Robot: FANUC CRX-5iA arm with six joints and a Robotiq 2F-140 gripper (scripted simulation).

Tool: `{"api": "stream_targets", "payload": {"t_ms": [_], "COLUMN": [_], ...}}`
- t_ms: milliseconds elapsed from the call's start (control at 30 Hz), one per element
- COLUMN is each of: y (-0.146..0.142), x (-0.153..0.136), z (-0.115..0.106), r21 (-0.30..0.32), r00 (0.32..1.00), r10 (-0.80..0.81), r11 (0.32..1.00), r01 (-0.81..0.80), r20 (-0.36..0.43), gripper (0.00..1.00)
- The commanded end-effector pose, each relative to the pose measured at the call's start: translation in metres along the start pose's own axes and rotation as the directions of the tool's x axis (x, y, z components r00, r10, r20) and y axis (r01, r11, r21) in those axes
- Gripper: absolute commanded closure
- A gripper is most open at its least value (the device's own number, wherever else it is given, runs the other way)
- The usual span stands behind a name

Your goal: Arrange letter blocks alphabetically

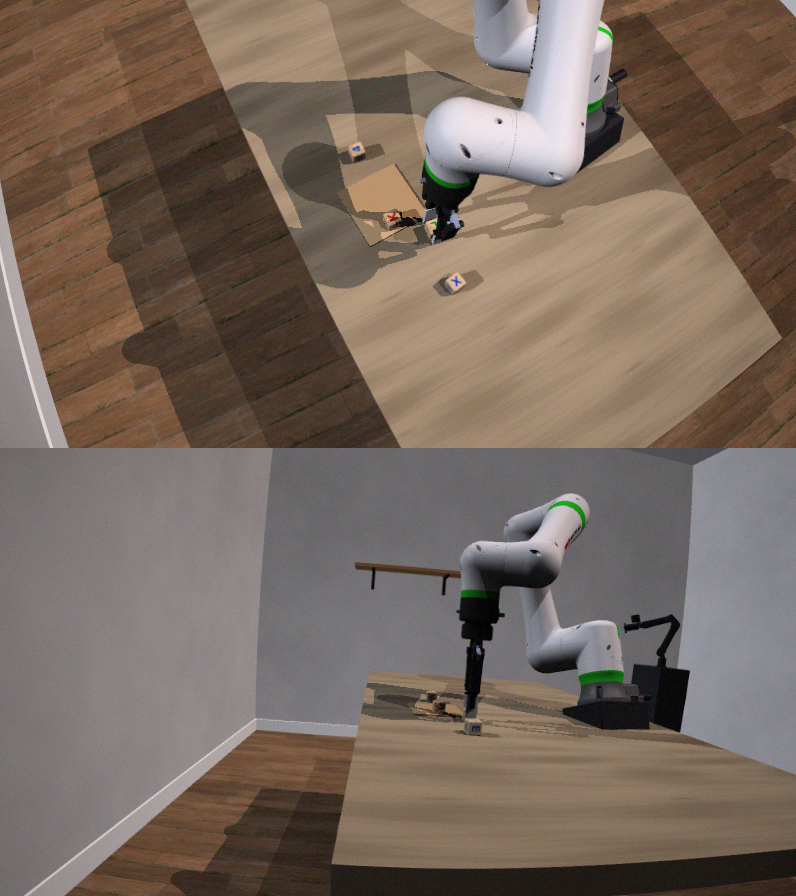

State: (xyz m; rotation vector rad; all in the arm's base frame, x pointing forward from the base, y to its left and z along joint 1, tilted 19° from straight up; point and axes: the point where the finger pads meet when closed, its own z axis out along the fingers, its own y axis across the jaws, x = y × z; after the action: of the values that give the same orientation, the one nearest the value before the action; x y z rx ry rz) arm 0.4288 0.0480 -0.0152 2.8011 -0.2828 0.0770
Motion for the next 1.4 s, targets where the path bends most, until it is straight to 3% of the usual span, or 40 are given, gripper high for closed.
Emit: {"api": "stream_targets", "payload": {"t_ms": [0, 500, 533, 1367], "y": [-0.0001, -0.0001, -0.0001, -0.0001], "x": [0.0002, 0.0002, 0.0002, 0.0002], "z": [0.0017, 0.0024, 0.0024, 0.0024], "r21": [0.0, 0.0, 0.0, 0.0], "r00": [1.0, 1.0, 1.0, 1.0], "r10": [0.0, 0.0, 0.0, 0.0], "r11": [1.0, 1.0, 1.0, 1.0], "r01": [0.0, 0.0, 0.0, 0.0], "r20": [0.0, 0.0, 0.0, 0.0], "gripper": [0.72, 0.72, 0.84, 0.84]}}
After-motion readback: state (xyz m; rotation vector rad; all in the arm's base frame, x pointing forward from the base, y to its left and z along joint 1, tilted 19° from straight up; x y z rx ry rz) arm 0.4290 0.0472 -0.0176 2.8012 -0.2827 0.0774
